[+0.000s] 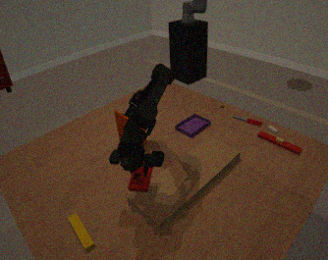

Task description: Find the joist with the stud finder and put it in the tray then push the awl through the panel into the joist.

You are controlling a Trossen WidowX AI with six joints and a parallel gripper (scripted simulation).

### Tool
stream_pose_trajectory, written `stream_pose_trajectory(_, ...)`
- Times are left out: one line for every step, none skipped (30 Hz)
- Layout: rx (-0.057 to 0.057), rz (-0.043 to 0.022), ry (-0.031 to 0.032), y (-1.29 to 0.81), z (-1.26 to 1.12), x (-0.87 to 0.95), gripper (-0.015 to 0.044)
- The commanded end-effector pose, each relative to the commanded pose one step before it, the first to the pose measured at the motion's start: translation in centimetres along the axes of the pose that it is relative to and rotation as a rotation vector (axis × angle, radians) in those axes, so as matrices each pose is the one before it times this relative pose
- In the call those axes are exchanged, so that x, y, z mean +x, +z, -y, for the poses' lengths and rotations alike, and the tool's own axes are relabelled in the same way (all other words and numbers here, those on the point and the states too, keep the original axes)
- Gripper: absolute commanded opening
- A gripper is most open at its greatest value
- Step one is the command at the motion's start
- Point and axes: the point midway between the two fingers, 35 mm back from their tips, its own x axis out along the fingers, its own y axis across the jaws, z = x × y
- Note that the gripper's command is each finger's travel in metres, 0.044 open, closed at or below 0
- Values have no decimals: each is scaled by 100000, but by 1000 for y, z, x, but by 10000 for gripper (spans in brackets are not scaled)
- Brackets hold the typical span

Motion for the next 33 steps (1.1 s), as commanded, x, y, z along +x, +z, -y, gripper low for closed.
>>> stream_pose_trajectory(-13744,2158,2989,830,-749,-312,0)
stream_pose_trajectory(-3914,355,663,177,-171,0,0)
stream_pose_trajectory(-3917,375,651,182,-165,1,0)
stream_pose_trajectory(-3919,393,638,187,-158,2,0)
stream_pose_trajectory(-3922,412,625,191,-152,3,0)
stream_pose_trajectory(-3925,430,612,196,-145,4,0)
stream_pose_trajectory(-3927,447,598,200,-138,5,0)
stream_pose_trajectory(-3930,464,584,204,-131,6,0)
stream_pose_trajectory(-3932,481,569,207,-124,7,0)
stream_pose_trajectory(-3935,497,554,211,-117,8,0)
stream_pose_trajectory(-3937,513,538,214,-110,9,0)
stream_pose_trajectory(-3940,528,522,217,-102,10,0)
stream_pose_trajectory(-3942,543,505,219,-95,11,0)
stream_pose_trajectory(-3945,557,489,222,-87,12,0)
stream_pose_trajectory(-3947,570,471,224,-80,13,0)
stream_pose_trajectory(-3949,583,454,226,-72,14,0)
stream_pose_trajectory(-3952,596,436,227,-64,15,0)
stream_pose_trajectory(-3954,608,417,228,-57,16,0)
stream_pose_trajectory(-3956,619,399,229,-49,17,0)
stream_pose_trajectory(-3958,630,380,230,-41,18,0)
stream_pose_trajectory(-3259,526,298,190,-28,15,0)
stream_pose_trajectory(-1970,321,174,115,-13,10,0)
stream_pose_trajectory(-3,0,-2,-6,2,32,0)
stream_pose_trajectory(-6,-1,-3,-12,4,65,0)
stream_pose_trajectory(-9,-1,-4,-18,6,98,0)
stream_pose_trajectory(-13,-2,-5,-25,8,132,0)
stream_pose_trajectory(-16,-2,-6,-31,9,161,0)
stream_pose_trajectory(-18,-2,-6,-36,9,185,0)
stream_pose_trajectory(-19,-2,-5,-40,9,196,0)
stream_pose_trajectory(-20,-2,-4,-41,8,198,0)
stream_pose_trajectory(-20,-2,-3,-42,7,198,0)
stream_pose_trajectory(-20,-2,-2,-43,7,197,0)
stream_pose_trajectory(-20,-2,-1,-44,6,196,0)
